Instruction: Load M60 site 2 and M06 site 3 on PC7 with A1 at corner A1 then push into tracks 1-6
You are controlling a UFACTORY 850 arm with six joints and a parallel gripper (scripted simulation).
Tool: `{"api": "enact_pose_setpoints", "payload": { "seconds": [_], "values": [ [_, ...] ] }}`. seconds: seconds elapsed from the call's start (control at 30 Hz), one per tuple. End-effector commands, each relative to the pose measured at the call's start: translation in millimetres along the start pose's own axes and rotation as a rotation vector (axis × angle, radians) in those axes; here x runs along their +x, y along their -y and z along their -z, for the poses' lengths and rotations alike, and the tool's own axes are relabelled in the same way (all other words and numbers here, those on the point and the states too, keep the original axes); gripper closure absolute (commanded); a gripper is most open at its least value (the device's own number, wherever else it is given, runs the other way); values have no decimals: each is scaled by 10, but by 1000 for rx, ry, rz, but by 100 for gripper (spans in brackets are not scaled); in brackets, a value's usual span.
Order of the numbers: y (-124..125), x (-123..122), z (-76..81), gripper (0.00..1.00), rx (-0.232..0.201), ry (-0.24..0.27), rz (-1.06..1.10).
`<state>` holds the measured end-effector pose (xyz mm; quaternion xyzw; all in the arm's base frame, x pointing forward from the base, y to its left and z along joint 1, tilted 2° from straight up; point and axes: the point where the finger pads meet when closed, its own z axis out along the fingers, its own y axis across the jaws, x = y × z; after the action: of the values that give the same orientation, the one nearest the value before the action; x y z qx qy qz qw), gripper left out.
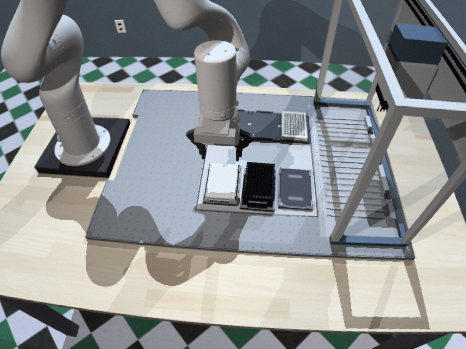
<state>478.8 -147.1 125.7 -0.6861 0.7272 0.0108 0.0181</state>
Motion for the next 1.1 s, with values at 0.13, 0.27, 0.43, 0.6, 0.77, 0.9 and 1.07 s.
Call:
{"api": "enact_pose_setpoints", "payload": {
  "seconds": [0.13, 0.27, 0.43, 0.6, 0.77, 0.9, 1.07],
  "values": [
    [5, 2, -83, 0, 1, 0, 0],
    [5, 2, -150, 0, 1, 0, 0],
    [5, 2, -233, 0, 1, 0, 0],
    [5, 2, -317, 0, 1, 0, 0],
    [4, 2, -366, 0, 1, 0, 0],
    [5, 2, -434, 0, 1, 0, 0],
    [5, 2, -517, 0, 1, 0, 0]
  ]
}}
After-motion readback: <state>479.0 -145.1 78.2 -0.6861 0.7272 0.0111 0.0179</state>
